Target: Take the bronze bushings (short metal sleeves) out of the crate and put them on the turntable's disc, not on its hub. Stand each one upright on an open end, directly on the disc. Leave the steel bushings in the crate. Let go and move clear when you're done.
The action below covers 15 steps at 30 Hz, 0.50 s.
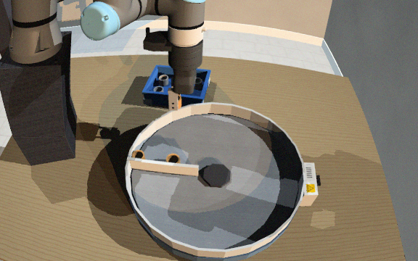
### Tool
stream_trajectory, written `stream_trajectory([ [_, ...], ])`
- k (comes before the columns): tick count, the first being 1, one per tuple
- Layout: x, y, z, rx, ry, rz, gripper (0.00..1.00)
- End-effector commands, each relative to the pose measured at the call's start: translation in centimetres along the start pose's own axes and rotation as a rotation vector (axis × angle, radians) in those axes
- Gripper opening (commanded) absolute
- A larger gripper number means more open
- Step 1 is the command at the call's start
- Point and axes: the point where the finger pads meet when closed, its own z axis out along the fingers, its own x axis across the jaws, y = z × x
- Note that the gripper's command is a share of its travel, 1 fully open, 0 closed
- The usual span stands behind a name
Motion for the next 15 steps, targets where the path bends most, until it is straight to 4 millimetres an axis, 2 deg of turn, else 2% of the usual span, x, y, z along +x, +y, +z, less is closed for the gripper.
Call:
stream_trajectory([
  [1, -1.8, 0.3, 0.0, -0.001, 0.003, -0.002, 0.00],
  [15, -9.4, 1.1, 0.0, -0.001, 0.003, -0.002, 0.00],
])
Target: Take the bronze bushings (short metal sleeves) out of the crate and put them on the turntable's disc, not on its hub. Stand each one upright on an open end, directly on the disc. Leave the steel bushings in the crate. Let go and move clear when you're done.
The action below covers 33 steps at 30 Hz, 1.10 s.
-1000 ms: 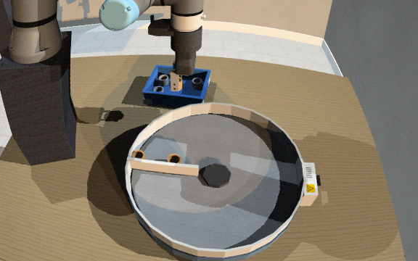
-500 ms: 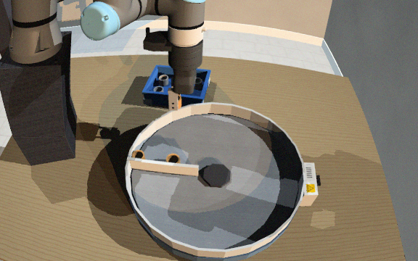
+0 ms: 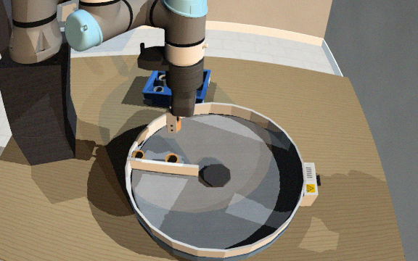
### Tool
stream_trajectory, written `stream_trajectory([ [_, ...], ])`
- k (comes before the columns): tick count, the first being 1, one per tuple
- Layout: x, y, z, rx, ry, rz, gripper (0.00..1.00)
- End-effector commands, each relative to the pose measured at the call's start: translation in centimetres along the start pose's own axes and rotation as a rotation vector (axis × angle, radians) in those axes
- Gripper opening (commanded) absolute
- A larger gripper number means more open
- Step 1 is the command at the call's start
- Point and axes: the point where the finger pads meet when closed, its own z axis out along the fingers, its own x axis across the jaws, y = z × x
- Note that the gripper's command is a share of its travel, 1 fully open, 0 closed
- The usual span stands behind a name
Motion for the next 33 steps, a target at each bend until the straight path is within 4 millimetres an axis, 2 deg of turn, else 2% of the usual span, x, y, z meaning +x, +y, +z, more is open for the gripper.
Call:
stream_trajectory([
  [1, -2.2, 0.3, 0.0, -0.001, 0.002, -0.001, 0.00],
  [2, -2.2, 0.3, 0.0, -0.001, 0.002, -0.001, 0.00],
  [17, -9.2, 1.1, 0.0, -0.001, 0.002, -0.001, 0.00],
  [19, -9.2, 1.1, 0.0, -0.001, 0.002, -0.001, 0.00],
  [33, -13.3, 1.5, 0.0, -0.001, 0.002, -0.001, 0.00],
])
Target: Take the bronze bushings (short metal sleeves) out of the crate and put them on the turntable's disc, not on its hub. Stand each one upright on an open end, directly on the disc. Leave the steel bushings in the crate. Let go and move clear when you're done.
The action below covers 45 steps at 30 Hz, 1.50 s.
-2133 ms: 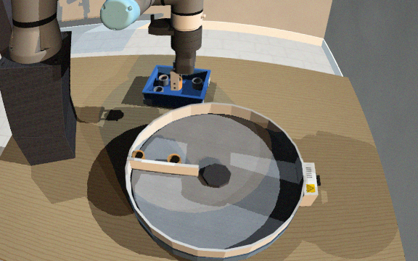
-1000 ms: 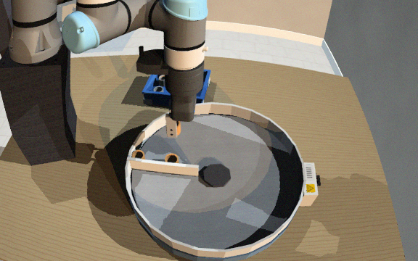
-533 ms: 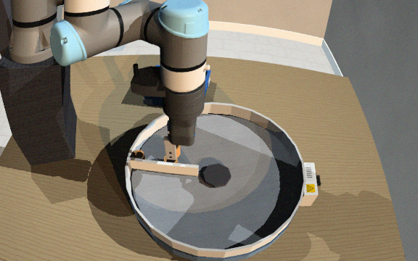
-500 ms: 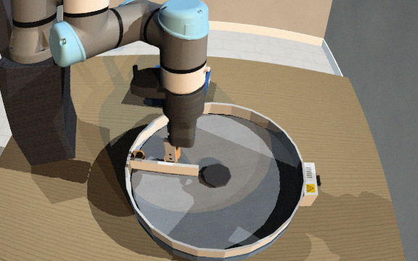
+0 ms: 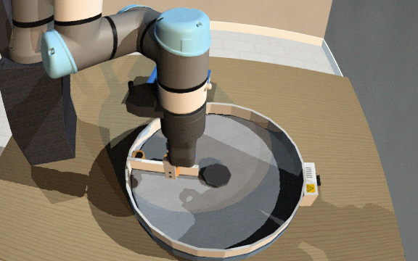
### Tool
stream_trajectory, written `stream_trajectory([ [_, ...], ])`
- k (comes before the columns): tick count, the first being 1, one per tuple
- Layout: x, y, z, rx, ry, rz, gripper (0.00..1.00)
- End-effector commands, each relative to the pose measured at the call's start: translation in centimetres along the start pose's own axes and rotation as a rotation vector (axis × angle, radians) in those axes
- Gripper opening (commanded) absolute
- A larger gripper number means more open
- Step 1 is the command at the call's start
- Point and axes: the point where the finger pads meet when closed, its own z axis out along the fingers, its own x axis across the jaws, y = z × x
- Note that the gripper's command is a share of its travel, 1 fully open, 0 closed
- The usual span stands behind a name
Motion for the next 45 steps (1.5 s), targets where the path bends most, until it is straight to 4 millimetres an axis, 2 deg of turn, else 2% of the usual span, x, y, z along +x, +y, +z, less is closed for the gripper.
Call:
stream_trajectory([
  [1, -1.11, 0.17, -0.01, -0.001, 0.000, 0.000, 0.00],
  [14, -1.99, 0.26, -0.01, -0.001, 0.000, 0.000, 0.00],
  [45, -2.02, 0.27, -0.01, -0.001, 0.000, 0.000, 0.00],
])
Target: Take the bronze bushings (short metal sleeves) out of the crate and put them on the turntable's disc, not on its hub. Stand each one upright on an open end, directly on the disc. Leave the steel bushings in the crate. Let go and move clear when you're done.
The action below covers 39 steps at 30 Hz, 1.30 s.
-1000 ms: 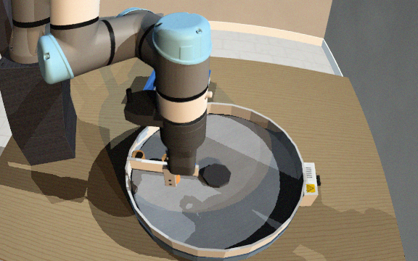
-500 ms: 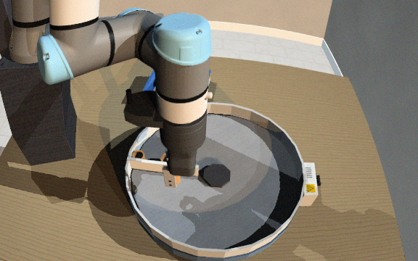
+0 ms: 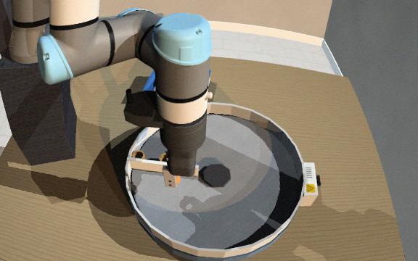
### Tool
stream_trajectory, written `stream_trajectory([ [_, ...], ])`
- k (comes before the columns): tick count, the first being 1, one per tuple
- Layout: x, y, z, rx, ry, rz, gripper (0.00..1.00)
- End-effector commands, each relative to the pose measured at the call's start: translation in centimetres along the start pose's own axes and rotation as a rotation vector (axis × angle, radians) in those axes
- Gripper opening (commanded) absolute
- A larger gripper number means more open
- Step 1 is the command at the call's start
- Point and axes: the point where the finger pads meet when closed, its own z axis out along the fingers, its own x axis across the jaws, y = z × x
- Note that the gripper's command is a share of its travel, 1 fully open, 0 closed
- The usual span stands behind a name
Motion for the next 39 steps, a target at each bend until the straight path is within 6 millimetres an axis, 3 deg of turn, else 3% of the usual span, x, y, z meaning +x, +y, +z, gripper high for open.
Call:
stream_trajectory([
  [1, 0.0, 0.0, 0.0, -0.001, -0.001, 0.000, 0.00],
  [12, 0.0, 0.0, 0.1, -0.001, -0.001, 0.000, 0.00],
  [20, -0.1, 0.0, 2.5, -0.001, -0.001, 0.000, 0.00],
  [39, -0.1, 0.0, 2.6, -0.001, -0.001, 0.000, 0.00],
])
